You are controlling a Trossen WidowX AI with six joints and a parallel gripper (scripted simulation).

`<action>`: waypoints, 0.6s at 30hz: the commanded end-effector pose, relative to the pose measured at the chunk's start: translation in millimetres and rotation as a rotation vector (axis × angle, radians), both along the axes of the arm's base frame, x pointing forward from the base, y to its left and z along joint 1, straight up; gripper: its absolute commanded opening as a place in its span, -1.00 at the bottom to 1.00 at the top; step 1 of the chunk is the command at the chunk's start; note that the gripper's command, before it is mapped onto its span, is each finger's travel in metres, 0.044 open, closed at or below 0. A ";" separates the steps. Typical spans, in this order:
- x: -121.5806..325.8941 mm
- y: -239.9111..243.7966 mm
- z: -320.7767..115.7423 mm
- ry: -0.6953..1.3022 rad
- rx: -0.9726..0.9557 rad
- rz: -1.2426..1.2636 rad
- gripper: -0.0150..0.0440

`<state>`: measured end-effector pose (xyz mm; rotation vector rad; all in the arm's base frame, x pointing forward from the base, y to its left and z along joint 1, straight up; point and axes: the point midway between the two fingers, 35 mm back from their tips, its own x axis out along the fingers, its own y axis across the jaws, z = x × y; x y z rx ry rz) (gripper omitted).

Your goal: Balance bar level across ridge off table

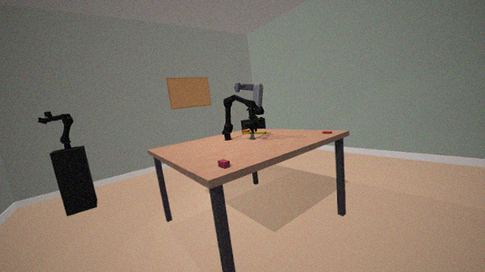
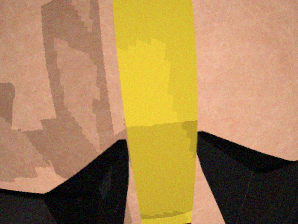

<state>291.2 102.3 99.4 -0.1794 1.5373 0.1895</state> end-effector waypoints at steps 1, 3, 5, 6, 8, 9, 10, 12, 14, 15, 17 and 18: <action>0.0 0.0 0.1 0.000 0.000 0.000 0.14; 0.0 0.0 0.1 0.000 0.000 0.000 0.14; 0.0 0.0 0.1 0.000 0.000 0.000 0.14; 0.0 0.0 0.1 0.000 0.000 0.000 0.14; 0.0 0.0 0.1 0.000 0.000 0.000 0.22; 0.0 0.0 0.1 0.000 0.000 0.000 0.31; 0.0 0.0 0.1 0.000 0.000 0.000 0.40; 0.0 0.0 0.1 0.000 0.000 0.000 0.58; 0.0 0.0 0.1 0.000 0.000 0.000 0.76; 0.0 0.0 0.1 0.000 0.000 0.000 0.85; 0.0 0.0 0.1 0.000 0.000 0.000 1.00; 0.0 0.0 0.1 0.000 0.000 0.000 1.00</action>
